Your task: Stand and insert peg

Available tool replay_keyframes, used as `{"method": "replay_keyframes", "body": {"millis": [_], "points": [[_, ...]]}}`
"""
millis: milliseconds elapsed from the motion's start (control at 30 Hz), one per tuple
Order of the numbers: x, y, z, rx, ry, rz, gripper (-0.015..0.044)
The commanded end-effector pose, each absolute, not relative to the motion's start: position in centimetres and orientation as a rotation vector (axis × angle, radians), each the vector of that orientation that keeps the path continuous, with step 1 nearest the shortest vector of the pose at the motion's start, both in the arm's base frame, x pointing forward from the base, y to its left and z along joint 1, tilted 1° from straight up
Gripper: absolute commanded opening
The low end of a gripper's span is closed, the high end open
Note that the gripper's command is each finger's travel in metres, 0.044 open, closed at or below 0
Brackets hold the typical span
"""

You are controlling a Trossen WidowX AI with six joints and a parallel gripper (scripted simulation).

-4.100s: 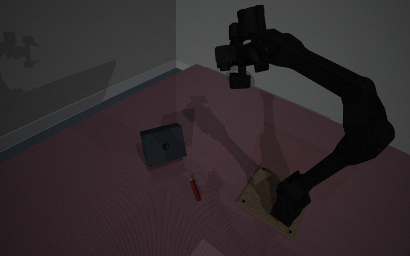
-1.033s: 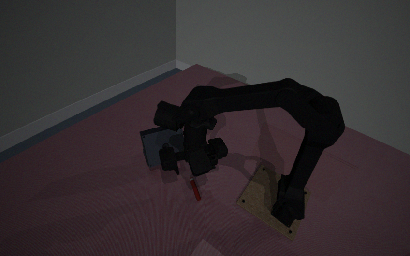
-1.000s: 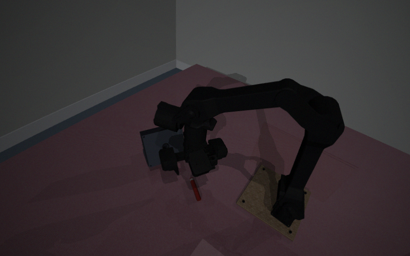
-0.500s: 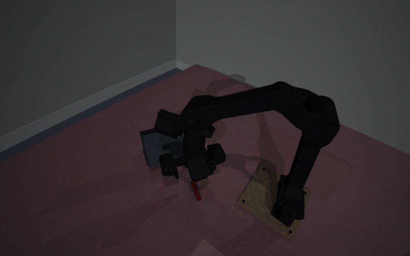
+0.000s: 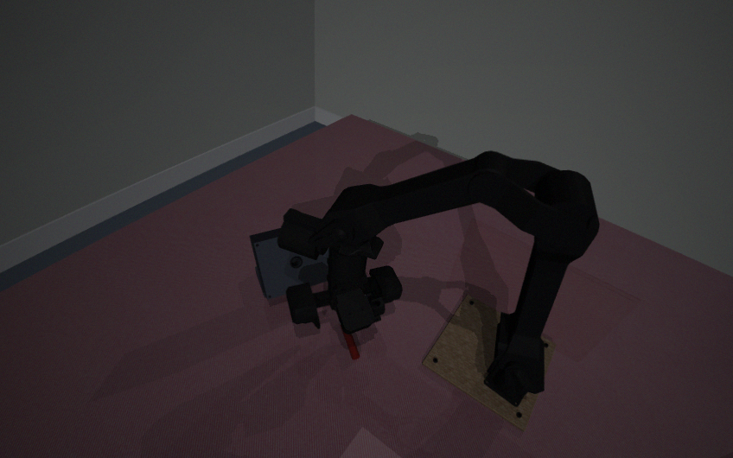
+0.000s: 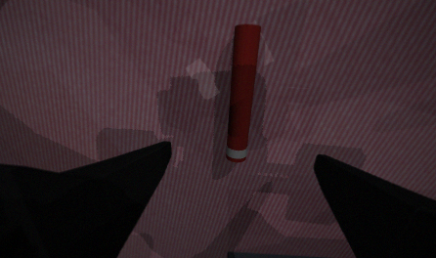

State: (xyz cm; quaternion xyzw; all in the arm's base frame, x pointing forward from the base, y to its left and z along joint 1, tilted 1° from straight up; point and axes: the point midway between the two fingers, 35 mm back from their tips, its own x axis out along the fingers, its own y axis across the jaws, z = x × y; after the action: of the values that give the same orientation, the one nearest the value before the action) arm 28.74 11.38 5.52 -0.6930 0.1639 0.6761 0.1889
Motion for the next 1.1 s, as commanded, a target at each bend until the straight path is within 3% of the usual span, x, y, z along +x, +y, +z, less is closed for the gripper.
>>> {"method": "replay_keyframes", "body": {"millis": [0, 167, 600, 867, 1067], "points": [[28.49, 11.37, 4.66, -1.942, 0.462, 1.911, 0.044], [28.43, 11.35, 4.13, -1.942, 0.462, 1.911, 0.044], [28.43, 11.35, 4.13, -1.942, 0.462, 1.911, 0.011], [28.43, 11.35, 4.13, -1.942, 0.462, 1.911, 0.011], [28.43, 11.35, 4.13, -1.942, 0.462, 1.911, 0.007]]}}
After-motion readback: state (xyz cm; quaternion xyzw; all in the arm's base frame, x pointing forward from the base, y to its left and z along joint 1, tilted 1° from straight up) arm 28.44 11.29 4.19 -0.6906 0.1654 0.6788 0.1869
